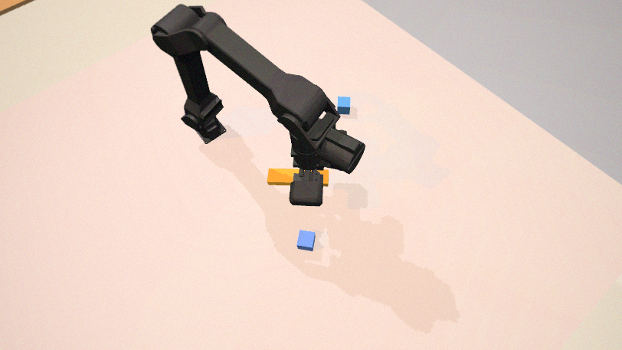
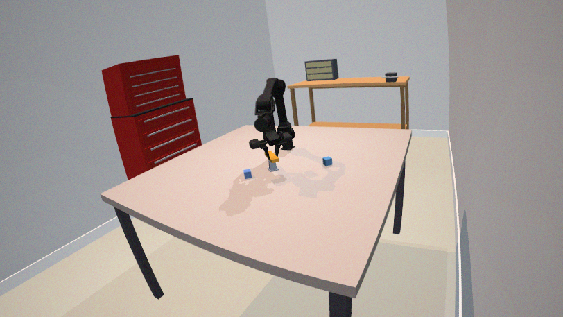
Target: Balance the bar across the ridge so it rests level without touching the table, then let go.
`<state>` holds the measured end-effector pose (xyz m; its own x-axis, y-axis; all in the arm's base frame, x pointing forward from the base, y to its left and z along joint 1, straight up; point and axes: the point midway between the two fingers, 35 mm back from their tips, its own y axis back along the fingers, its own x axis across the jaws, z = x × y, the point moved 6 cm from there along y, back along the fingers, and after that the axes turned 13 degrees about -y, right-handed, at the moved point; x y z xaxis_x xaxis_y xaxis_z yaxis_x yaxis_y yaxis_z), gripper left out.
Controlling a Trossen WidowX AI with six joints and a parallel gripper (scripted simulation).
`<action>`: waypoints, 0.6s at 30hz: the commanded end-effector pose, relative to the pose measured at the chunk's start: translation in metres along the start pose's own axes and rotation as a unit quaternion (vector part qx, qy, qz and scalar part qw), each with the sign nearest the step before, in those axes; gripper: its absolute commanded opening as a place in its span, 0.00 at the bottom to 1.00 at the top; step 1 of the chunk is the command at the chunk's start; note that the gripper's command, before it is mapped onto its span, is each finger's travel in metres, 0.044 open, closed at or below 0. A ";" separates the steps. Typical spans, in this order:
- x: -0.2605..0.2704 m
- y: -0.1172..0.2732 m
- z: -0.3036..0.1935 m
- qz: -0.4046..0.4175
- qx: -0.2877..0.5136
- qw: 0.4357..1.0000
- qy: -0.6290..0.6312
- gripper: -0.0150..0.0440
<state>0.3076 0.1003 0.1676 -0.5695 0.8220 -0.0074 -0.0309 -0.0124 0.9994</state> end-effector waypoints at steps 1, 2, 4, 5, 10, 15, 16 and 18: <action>0.000 -0.001 0.000 -0.001 0.000 1.000 -0.001 0.25; 0.000 -0.001 0.000 -0.001 0.000 1.000 -0.001 0.25; 0.000 -0.001 0.000 -0.001 0.000 1.000 -0.001 0.25; 0.000 -0.001 0.000 -0.001 0.000 1.000 -0.001 0.25; 0.000 -0.002 0.000 -0.001 0.000 1.000 -0.001 0.25; 0.000 -0.002 0.000 -0.001 0.000 1.000 -0.001 0.25; 0.000 -0.002 0.000 -0.001 0.000 1.000 -0.001 0.25; 0.000 -0.002 0.000 -0.001 0.000 1.000 -0.001 0.25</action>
